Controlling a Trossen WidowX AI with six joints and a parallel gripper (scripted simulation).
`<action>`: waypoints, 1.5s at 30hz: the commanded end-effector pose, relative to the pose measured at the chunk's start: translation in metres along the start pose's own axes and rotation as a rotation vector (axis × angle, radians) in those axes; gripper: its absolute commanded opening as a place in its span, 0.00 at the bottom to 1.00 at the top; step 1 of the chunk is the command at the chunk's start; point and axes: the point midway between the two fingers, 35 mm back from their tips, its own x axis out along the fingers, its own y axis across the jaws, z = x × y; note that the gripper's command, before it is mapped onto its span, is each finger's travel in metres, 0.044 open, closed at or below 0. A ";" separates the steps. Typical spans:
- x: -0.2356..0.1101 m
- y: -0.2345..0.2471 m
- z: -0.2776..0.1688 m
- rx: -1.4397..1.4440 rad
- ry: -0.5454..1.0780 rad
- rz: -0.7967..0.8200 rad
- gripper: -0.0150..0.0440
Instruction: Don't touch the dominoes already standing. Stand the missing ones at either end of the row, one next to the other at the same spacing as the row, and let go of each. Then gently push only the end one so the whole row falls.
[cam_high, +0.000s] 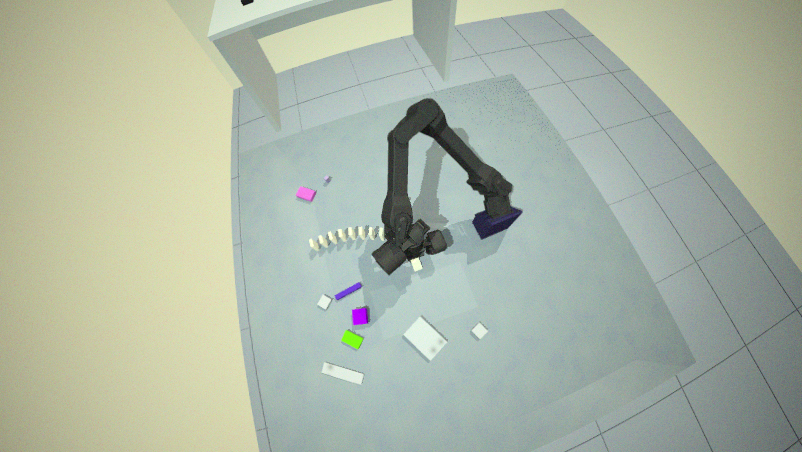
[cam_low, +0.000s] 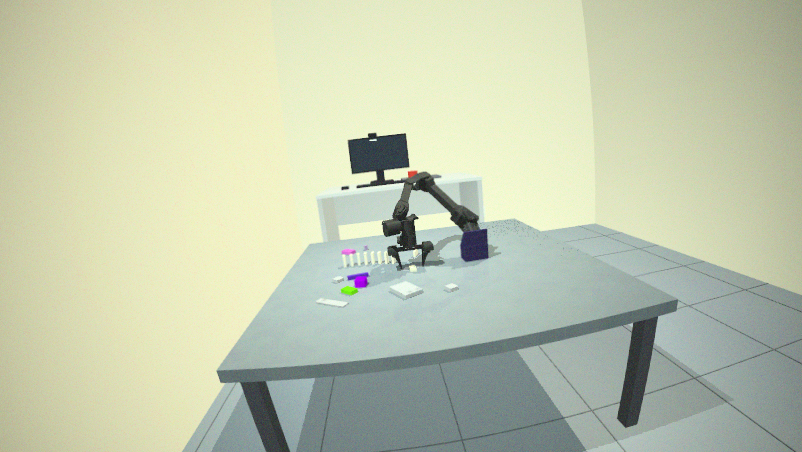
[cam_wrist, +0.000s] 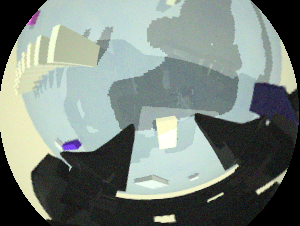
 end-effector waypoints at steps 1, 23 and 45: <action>0.001 0.000 0.000 -0.004 -0.003 0.000 0.87; -0.014 0.001 -0.001 -0.004 -0.002 0.000 0.44; -0.160 0.008 -0.016 -0.252 0.004 0.000 0.44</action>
